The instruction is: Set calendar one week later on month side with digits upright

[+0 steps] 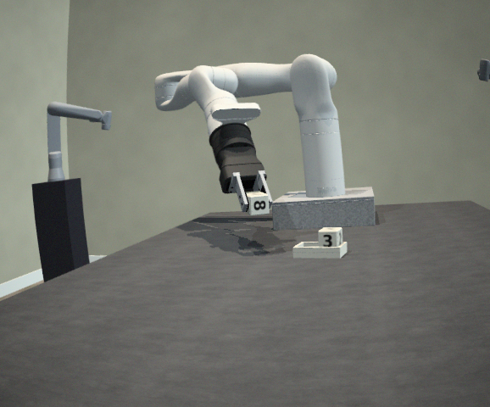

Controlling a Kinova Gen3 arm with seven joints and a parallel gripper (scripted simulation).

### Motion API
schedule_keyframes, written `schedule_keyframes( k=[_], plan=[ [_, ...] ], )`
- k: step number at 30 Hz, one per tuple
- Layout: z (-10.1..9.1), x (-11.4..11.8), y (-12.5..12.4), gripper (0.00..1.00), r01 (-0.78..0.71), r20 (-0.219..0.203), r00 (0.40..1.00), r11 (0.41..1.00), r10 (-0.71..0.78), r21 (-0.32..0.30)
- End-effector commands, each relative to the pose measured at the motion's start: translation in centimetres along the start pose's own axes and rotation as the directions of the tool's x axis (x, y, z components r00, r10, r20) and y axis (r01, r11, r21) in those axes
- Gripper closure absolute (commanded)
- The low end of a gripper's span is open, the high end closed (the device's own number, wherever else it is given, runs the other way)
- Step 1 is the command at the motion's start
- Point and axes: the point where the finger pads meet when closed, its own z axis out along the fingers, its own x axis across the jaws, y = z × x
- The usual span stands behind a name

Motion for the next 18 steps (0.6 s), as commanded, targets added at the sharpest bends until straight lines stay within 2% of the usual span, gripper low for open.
schedule_keyframes(
  k=[1, 7, 18],
  plan=[
    [-0.25, 0.28, 0.26, 0.40, -0.032, -0.010, 0.999, 0.999, 0.033, 0.039],
    [-0.36, 0.39, 0.13, 0.40, -0.029, -0.020, 0.999, 0.996, 0.030, 0.079],
    [-0.37, 0.40, 0.12, 0.40, -0.028, -0.021, 0.999, 0.996, 0.030, 0.083]
  ],
)
